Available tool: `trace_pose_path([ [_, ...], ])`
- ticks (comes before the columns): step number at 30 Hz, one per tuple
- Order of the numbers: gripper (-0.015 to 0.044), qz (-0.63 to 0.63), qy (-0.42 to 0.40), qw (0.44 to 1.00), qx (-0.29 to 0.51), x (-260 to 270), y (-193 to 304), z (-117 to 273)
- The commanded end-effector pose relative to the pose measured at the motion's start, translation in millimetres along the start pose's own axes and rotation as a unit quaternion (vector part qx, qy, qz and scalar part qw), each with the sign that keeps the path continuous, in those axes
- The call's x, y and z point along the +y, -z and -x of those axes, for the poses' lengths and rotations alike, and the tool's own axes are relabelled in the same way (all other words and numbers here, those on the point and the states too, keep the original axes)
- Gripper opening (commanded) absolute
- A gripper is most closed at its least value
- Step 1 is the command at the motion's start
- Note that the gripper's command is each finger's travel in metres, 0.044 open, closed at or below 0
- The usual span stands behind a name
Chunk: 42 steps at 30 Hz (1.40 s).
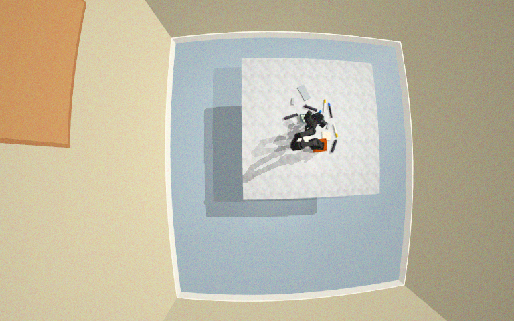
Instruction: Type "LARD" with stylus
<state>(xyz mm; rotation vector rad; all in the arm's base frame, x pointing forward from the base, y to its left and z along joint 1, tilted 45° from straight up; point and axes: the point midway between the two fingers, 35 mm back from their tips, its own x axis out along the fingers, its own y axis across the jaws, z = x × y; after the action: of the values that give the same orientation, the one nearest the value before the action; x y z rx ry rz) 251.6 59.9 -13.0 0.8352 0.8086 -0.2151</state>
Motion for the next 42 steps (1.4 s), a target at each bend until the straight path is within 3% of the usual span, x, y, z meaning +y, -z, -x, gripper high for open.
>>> trace_pose_path([
  [1,0.0081,-0.001,0.001,1.000,-0.001,-0.4,1.5,-0.9],
  [33,0.0086,-0.003,0.002,1.000,-0.005,-0.6,-28.9,16.1],
  [42,0.0000,-0.003,0.002,1.000,-0.006,1.1,-27.6,17.7],
])
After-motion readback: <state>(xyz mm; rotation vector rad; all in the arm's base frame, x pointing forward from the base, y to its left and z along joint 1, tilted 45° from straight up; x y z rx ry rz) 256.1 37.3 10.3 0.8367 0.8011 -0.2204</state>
